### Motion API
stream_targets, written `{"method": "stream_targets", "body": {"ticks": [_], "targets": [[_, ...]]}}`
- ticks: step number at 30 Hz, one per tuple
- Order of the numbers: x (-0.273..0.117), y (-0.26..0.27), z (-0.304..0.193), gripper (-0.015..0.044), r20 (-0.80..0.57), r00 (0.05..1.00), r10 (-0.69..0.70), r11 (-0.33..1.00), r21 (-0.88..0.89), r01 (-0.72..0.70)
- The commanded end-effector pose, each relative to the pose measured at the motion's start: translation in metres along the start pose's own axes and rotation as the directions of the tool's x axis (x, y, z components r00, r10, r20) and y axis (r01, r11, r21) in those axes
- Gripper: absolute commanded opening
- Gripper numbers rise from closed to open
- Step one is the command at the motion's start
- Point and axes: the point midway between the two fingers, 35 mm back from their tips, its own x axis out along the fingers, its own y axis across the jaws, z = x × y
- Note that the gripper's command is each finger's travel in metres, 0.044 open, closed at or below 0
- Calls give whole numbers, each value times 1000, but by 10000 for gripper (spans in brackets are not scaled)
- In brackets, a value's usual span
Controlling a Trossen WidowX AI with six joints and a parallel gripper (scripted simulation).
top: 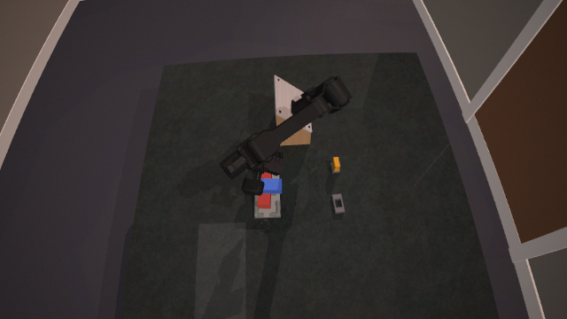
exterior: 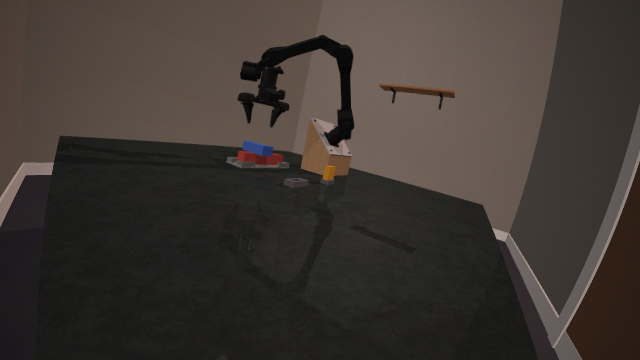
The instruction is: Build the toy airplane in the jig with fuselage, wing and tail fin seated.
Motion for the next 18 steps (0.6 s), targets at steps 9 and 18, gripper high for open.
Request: {"method": "stream_targets", "body": {"ticks": [9, 18], "targets": [[0, -2, -1, 440, -5, 1000, 3, 509, 861, 3], [0, -2, -2, 440, -5, 1000, 3, 294, 956, 4]]}}
